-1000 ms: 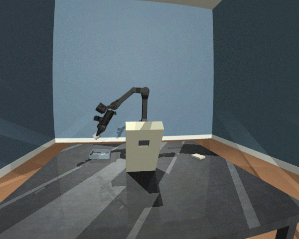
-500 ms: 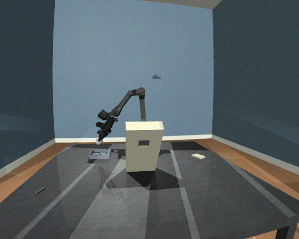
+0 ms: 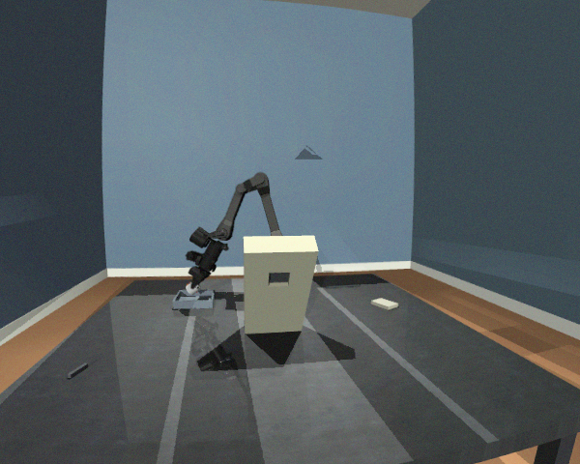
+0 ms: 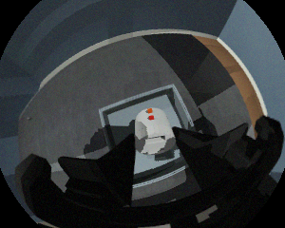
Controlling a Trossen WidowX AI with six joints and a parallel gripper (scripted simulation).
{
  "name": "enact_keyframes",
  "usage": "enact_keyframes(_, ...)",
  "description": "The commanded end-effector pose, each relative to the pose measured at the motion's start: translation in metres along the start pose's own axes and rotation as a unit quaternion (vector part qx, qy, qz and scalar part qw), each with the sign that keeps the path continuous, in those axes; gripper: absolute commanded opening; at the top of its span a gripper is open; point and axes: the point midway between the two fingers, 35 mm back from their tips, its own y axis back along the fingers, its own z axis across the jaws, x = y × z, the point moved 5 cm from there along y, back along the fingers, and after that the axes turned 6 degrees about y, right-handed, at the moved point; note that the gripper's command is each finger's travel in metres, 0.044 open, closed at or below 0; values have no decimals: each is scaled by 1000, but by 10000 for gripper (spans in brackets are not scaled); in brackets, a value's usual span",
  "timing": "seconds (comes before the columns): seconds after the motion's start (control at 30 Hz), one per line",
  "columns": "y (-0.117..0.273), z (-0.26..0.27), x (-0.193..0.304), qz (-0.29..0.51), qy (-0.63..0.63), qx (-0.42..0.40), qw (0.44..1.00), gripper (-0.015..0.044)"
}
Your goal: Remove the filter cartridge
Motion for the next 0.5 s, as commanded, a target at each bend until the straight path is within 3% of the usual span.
enact_keyframes(0.0, -13, 1, 13, 3, 2, 2, 1000, 0)
enact_keyframes(0.17, -14, 1, 14, 3, 2, 2, 1000, 0)
enact_keyframes(0.47, -12, 1, 11, 5, 0, -1, 1000, 236)
